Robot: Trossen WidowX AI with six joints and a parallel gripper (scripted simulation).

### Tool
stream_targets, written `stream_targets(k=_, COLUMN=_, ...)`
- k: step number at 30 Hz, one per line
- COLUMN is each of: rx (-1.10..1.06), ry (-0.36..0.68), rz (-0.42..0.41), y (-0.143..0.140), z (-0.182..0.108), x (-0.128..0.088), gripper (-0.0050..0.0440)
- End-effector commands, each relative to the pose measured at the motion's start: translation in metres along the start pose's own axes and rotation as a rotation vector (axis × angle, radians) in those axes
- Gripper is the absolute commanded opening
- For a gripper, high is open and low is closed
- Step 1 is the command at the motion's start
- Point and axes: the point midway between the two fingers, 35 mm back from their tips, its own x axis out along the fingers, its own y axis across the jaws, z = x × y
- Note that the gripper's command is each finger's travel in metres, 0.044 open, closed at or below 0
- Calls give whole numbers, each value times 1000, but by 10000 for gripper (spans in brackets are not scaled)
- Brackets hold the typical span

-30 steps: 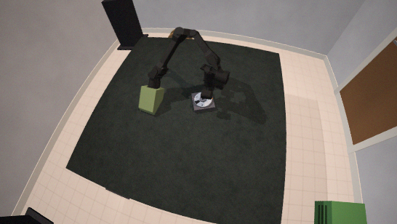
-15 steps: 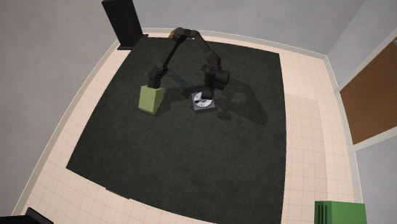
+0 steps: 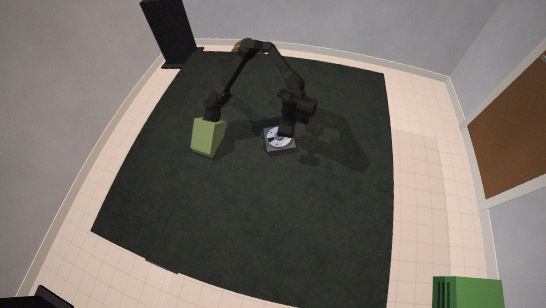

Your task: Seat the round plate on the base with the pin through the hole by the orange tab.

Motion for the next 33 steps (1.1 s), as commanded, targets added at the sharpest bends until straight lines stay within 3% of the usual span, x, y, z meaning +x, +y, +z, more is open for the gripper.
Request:
stream_targets(k=1, rx=-13, ry=-13, rz=-6, y=0, z=6, x=-4, gripper=-50)
stream_targets(k=33, rx=-15, ry=-15, rz=-7, y=-6, z=11, x=-3, gripper=-50)
